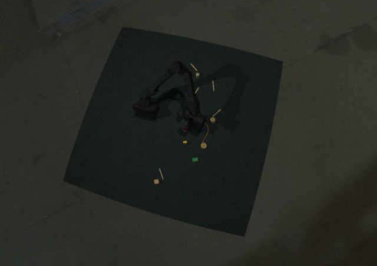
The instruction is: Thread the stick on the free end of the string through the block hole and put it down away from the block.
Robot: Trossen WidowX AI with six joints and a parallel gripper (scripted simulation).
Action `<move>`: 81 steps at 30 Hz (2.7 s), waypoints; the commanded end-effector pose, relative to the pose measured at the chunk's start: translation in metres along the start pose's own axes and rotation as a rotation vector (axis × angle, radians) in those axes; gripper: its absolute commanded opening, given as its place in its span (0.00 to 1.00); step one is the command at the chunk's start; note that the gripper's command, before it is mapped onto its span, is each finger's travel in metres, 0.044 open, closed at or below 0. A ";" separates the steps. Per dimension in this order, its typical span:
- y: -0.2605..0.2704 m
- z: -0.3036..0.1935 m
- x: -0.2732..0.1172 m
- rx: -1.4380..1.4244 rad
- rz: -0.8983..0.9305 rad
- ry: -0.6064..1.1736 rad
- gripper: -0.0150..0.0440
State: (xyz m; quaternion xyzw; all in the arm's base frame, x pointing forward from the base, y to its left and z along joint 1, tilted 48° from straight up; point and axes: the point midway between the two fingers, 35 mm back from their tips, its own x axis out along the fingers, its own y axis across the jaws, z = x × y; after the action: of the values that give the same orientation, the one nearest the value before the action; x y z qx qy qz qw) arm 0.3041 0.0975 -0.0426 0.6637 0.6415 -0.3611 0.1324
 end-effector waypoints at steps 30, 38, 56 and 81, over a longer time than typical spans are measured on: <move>0.002 0.021 -0.070 0.002 0.002 -0.005 0.46; 0.001 0.021 -0.081 0.002 0.001 -0.004 0.46; 0.004 0.047 -0.077 -1.459 -0.005 -0.020 0.46; 0.004 0.072 -0.077 -2.739 -0.039 -0.015 0.46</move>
State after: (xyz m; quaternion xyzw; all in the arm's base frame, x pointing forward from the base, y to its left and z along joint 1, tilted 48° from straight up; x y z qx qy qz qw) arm 0.2976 0.0039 -0.0305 0.2479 0.6552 0.3348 0.6302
